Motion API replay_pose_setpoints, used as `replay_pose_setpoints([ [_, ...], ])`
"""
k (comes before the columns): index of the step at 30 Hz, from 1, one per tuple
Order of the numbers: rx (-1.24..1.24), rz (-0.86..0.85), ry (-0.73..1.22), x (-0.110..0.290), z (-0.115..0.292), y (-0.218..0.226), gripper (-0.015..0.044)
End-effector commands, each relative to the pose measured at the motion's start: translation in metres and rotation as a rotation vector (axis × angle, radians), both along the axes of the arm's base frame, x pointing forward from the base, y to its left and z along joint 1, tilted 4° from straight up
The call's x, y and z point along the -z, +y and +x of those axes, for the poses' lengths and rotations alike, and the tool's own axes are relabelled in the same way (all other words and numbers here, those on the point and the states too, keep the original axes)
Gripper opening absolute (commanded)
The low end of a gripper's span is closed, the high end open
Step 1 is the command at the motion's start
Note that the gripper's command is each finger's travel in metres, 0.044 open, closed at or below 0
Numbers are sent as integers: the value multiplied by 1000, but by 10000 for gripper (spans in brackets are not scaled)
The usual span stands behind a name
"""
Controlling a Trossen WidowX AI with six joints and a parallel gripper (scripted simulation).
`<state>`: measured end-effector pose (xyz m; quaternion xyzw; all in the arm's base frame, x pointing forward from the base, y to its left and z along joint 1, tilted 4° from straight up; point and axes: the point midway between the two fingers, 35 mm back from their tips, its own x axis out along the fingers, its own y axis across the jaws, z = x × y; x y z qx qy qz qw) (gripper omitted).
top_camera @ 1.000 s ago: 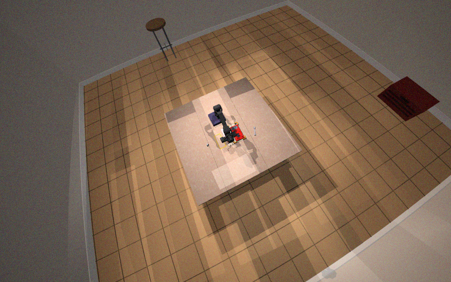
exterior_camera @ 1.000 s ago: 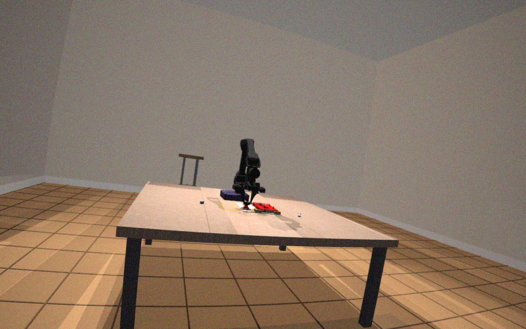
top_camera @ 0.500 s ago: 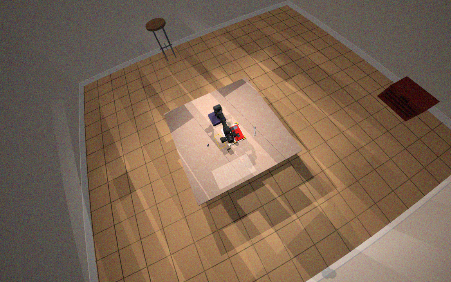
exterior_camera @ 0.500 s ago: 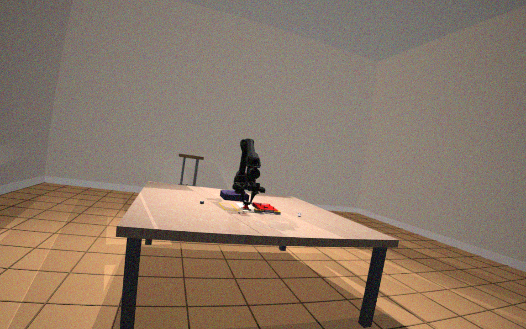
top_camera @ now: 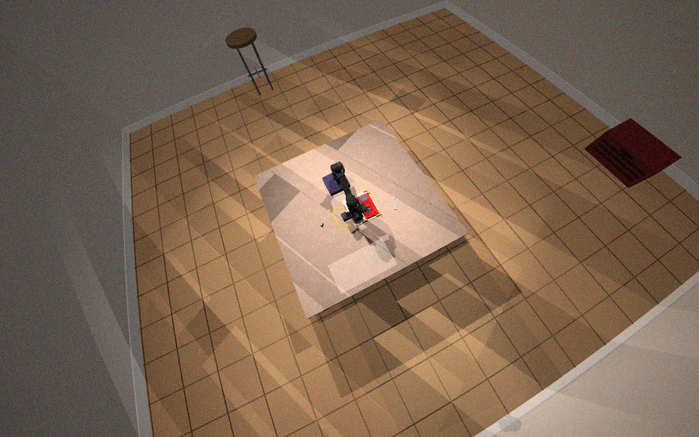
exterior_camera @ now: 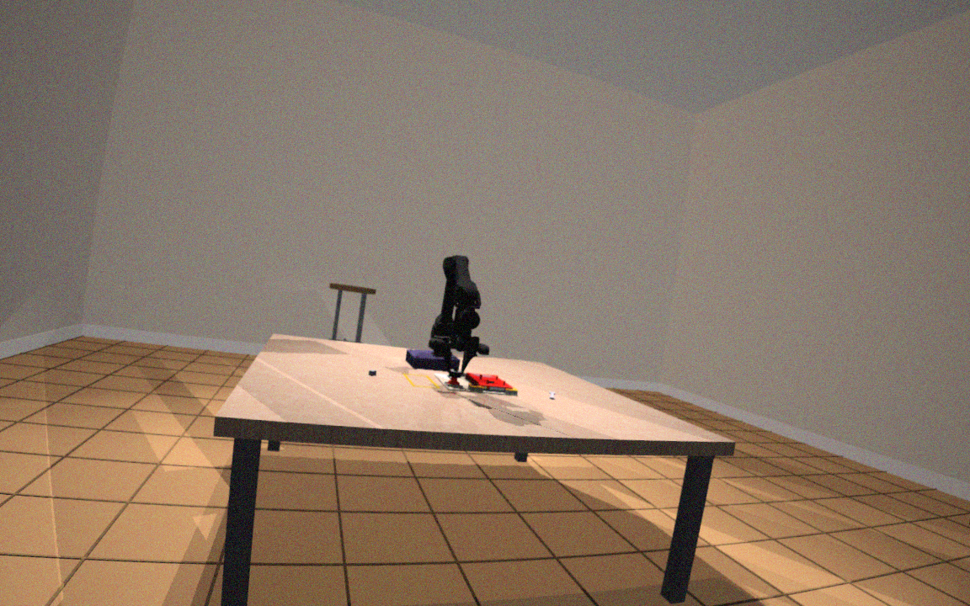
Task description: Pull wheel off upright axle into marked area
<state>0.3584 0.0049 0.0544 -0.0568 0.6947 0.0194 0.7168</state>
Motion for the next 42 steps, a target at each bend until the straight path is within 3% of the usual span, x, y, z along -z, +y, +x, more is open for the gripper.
replay_pose_setpoints([
  [1, -2, 0, -15, -9, 0, 0, 53],
  [11, -4, -1, -25, -33, -1, 2, 300],
  [15, -4, -1, -25, -60, -4, 3, 300],
  [22, -4, -1, -25, -61, -4, 3, 300],
  [33, -4, -1, -25, -10, -1, 1, 300],
  [39, -4, -1, -25, -6, -1, 1, 300],
  [42, -1, 0, -22, -10, -2, 1, 221],
])
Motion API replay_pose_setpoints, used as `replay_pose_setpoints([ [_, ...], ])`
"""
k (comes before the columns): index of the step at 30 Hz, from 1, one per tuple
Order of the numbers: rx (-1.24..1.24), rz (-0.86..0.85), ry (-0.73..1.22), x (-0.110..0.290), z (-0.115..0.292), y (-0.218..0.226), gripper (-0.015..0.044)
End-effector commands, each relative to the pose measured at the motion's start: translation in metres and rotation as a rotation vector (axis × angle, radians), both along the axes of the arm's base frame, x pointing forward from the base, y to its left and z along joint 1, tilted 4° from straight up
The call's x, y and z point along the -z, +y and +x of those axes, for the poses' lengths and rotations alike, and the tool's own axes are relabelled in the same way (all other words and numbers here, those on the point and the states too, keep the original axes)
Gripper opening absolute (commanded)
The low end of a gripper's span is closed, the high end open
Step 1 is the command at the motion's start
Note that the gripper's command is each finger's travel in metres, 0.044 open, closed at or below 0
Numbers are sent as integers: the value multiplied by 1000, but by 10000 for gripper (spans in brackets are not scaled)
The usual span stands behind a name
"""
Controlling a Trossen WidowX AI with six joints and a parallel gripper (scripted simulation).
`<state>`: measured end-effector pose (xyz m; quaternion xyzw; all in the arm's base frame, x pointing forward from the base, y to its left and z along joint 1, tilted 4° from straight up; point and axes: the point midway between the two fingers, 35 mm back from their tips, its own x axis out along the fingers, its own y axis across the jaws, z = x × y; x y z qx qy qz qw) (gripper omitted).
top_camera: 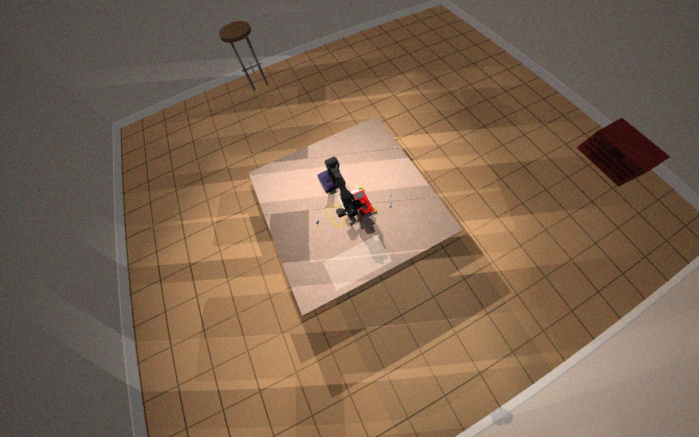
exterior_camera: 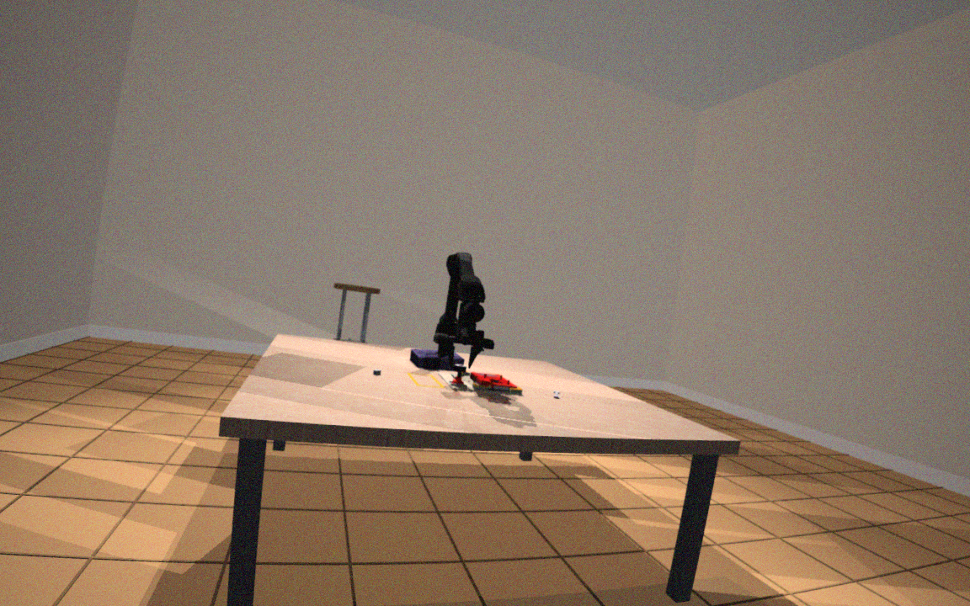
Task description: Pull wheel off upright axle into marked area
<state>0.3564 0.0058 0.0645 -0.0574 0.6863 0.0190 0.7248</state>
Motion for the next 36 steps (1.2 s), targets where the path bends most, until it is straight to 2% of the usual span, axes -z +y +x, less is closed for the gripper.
replay_pose_setpoints([
  [1, 0, 0, 1, 0, 0, 0, 195],
  [9, 0, 0, 1, 0, 0, 0, 142],
  [14, 0, 0, 1, -1, 0, 0, 10],
  [15, 0, 0, 1, -1, 0, 0, 0],
  [36, -1, 0, 0, -8, 0, 0, 0],
])
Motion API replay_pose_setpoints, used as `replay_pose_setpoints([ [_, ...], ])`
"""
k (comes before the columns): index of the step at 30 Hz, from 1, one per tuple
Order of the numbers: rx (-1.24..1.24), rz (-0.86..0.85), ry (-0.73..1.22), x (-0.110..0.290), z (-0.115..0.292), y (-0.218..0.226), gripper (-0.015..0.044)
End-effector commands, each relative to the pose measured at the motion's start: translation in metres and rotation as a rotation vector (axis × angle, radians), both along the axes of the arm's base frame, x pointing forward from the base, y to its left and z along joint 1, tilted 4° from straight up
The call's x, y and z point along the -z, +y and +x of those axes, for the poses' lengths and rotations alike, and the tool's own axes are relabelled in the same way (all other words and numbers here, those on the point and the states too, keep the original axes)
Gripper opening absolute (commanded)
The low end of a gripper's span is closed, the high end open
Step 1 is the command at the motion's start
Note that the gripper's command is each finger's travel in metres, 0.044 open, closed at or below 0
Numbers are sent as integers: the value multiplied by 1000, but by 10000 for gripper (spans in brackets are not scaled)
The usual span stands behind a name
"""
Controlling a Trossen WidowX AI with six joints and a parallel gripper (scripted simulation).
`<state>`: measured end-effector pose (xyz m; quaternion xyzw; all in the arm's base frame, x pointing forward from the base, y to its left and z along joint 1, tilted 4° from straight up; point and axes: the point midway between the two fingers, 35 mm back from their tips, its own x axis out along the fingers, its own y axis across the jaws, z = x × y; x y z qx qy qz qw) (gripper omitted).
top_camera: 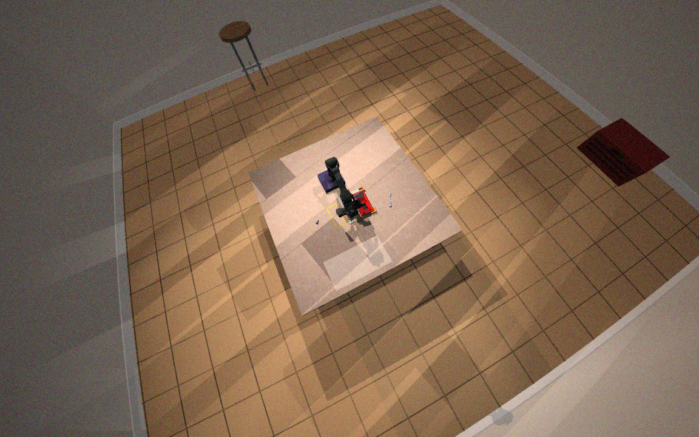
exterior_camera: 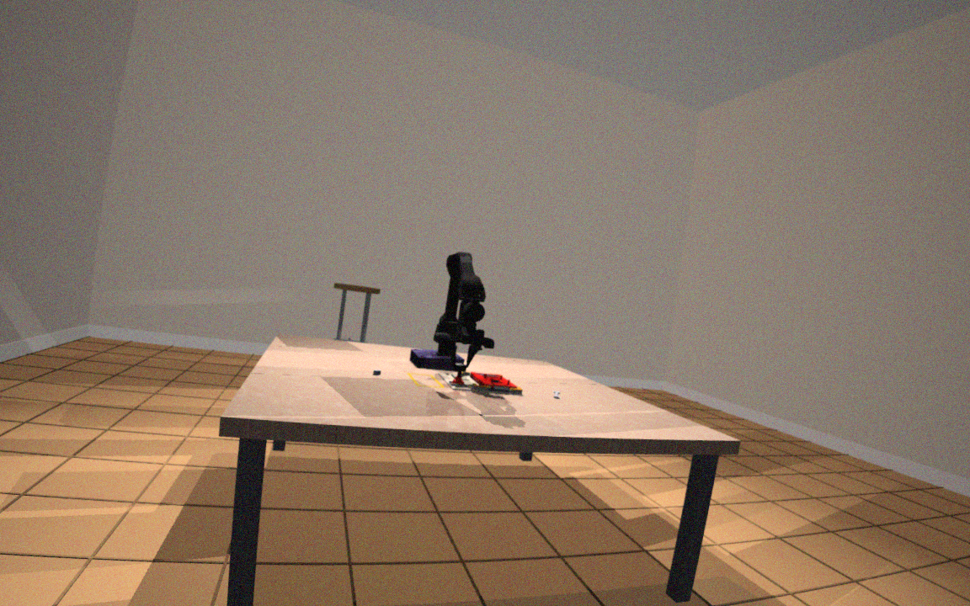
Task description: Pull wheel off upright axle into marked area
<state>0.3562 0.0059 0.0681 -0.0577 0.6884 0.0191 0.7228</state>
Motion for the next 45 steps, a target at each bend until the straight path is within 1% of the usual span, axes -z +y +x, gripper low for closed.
replay_pose_setpoints([
  [1, 0, 1, -6, -5, 0, 0, 0],
  [45, -1, 0, -7, -19, -1, 1, 0],
])
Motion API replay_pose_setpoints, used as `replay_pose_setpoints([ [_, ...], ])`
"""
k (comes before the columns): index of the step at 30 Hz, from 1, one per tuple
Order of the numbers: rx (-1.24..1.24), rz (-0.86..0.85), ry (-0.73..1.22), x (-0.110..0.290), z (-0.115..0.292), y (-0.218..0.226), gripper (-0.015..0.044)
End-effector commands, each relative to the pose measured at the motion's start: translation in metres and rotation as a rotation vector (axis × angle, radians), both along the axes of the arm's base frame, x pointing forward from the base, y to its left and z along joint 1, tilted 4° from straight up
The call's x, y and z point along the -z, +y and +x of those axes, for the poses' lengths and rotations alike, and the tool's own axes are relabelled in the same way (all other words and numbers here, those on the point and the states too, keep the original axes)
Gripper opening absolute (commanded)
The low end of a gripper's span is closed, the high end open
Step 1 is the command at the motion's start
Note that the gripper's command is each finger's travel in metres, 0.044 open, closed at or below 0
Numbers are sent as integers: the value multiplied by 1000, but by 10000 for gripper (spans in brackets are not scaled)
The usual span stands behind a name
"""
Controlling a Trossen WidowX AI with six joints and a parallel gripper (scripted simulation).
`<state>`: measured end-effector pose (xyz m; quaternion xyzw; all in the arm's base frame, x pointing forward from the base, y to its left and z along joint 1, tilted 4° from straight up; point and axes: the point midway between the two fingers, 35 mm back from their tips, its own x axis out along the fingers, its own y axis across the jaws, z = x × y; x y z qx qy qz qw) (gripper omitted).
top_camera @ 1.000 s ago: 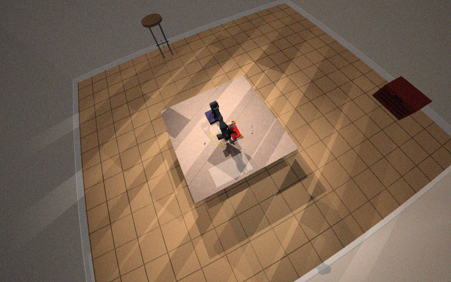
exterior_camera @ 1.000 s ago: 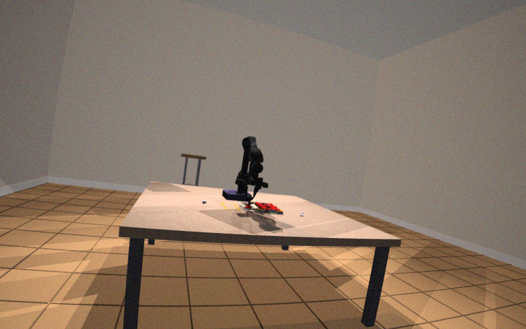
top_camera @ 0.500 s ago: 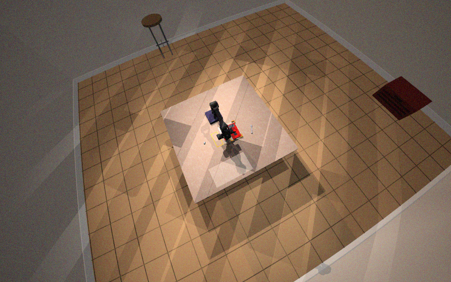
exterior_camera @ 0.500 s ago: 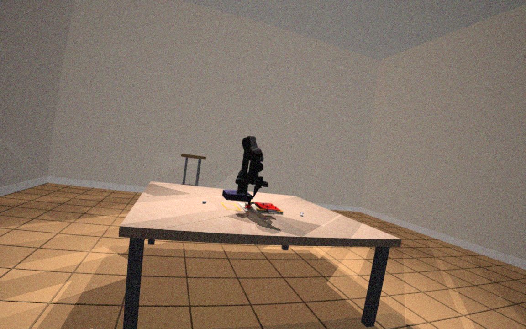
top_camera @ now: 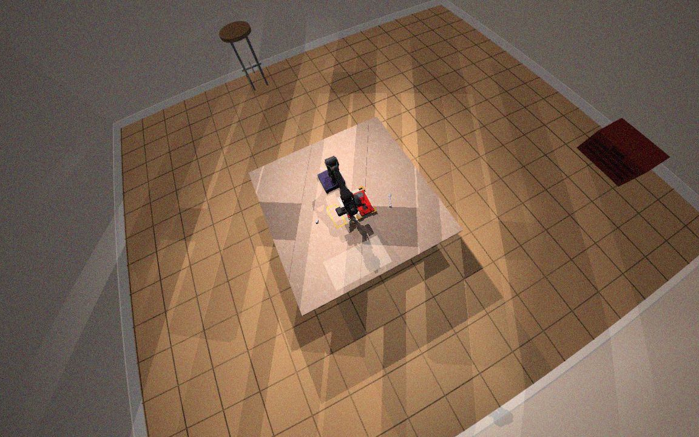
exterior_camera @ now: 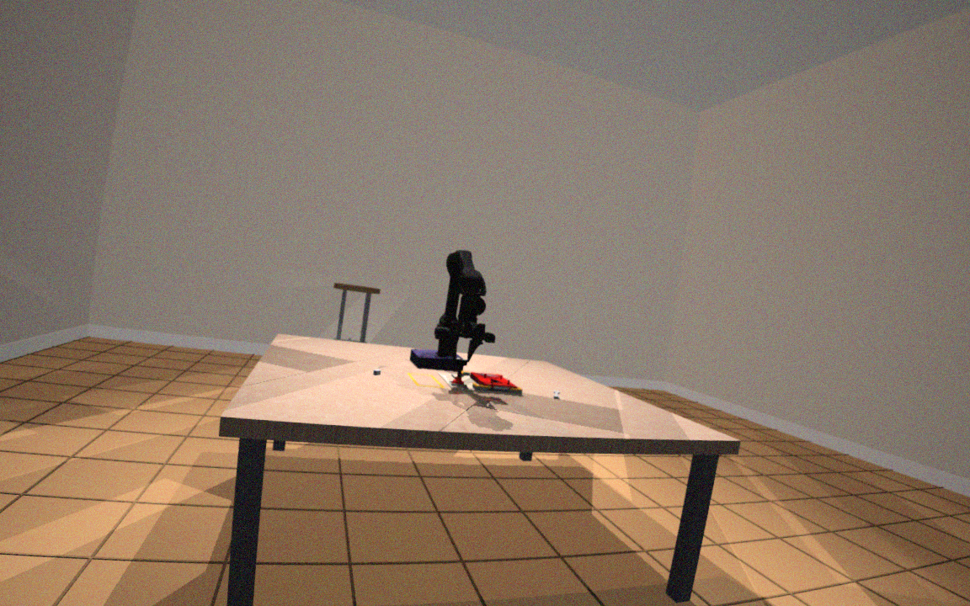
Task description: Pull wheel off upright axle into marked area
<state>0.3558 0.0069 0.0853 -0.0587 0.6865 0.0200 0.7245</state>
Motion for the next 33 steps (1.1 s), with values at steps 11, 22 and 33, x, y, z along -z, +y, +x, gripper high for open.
replay_pose_setpoints([
  [11, 1, 0, -2, -6, 0, 0, 0],
  [22, 1, 0, -2, -9, -1, 1, 0],
  [33, 1, 0, -2, -13, -1, 1, 0],
])
